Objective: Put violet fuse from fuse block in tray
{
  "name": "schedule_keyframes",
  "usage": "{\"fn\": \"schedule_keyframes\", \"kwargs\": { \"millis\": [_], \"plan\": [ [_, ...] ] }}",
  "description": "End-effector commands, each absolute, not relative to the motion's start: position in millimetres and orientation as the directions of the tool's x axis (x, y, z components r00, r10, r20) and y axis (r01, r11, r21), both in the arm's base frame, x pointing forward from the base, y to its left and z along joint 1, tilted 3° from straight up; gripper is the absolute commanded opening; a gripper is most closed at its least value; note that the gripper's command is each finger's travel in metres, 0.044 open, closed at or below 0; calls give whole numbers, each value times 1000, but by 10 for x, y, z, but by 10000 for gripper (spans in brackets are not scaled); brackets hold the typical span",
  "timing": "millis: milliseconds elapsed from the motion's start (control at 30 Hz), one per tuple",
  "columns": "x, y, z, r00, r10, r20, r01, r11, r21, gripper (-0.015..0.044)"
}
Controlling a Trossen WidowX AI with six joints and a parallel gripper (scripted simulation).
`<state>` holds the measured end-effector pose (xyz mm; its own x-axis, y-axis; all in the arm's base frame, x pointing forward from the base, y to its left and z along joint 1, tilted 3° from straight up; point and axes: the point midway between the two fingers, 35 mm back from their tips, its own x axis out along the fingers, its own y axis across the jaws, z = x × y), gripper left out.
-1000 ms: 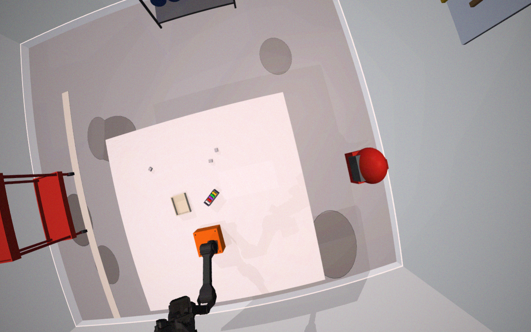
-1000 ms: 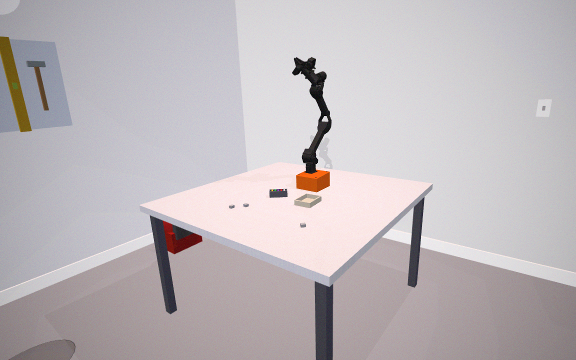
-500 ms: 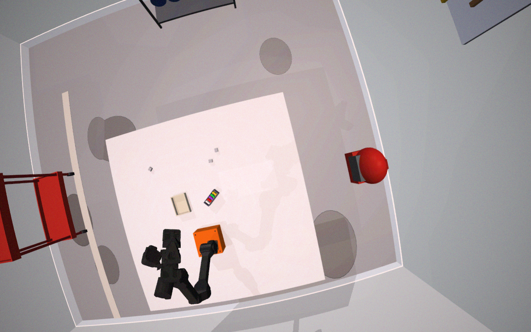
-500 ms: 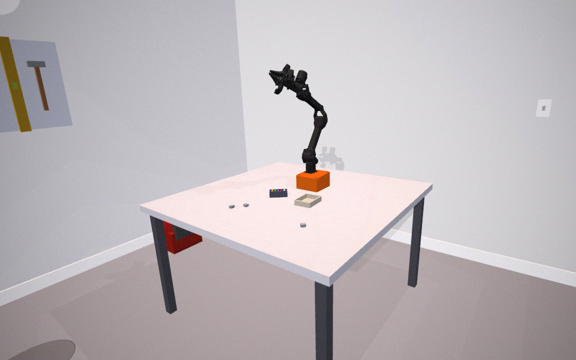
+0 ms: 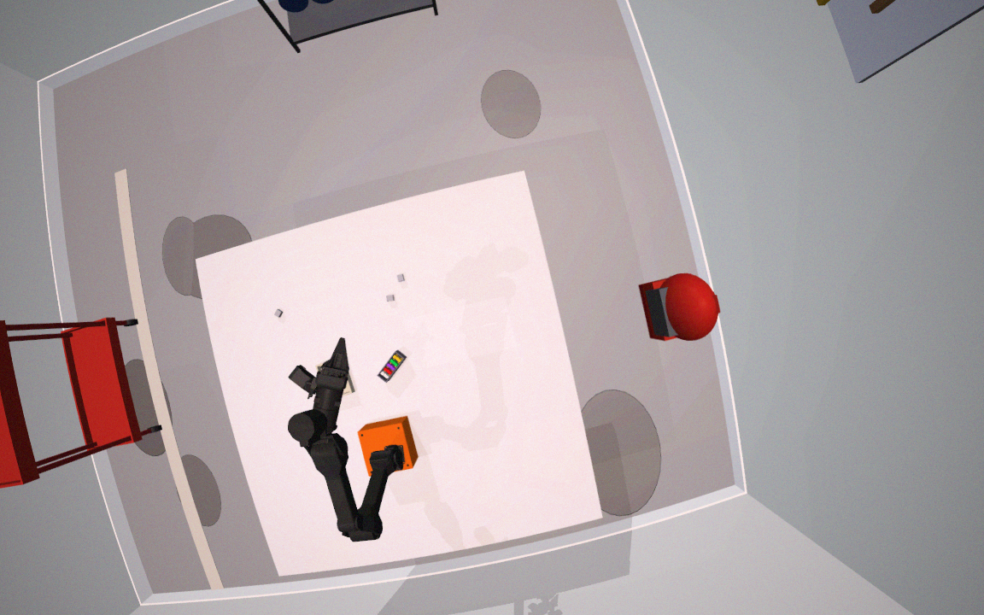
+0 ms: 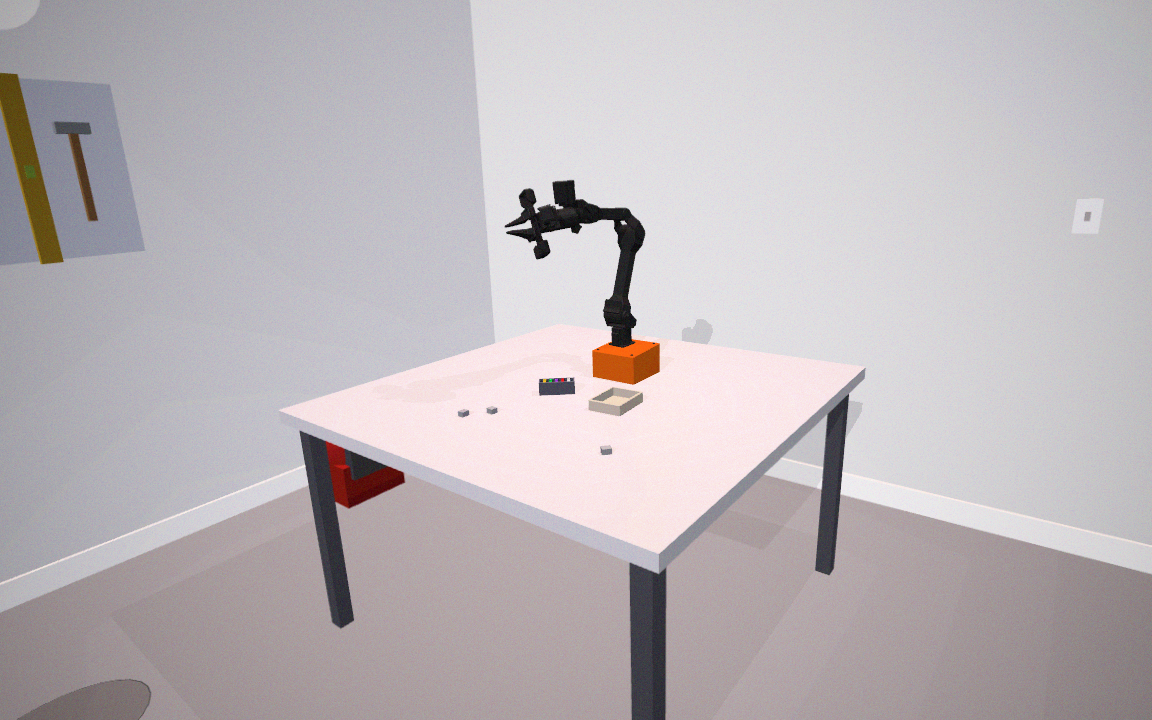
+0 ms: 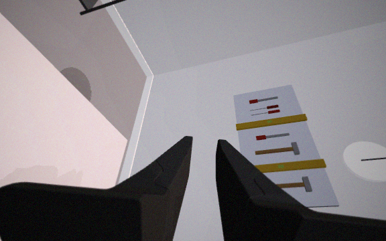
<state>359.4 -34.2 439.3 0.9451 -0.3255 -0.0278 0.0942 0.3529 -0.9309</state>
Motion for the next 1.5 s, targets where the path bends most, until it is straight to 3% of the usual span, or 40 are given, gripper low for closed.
{"fn": "schedule_keyframes", "kwargs": {
  "millis": [0,333,633,800,1467],
  "plan": [
    [3819,-287,3776,934,-290,-210,-84,393,-916,66],
    [3922,-204,2134,721,-181,-669,-512,512,-690,66],
    [3341,-114,783,289,-52,-956,-721,645,-253,66],
    [2957,-89,399,90,8,-996,-719,693,-60,66],
    [2963,-95,296,90,8,-996,-719,693,-59,66]
  ]
}}
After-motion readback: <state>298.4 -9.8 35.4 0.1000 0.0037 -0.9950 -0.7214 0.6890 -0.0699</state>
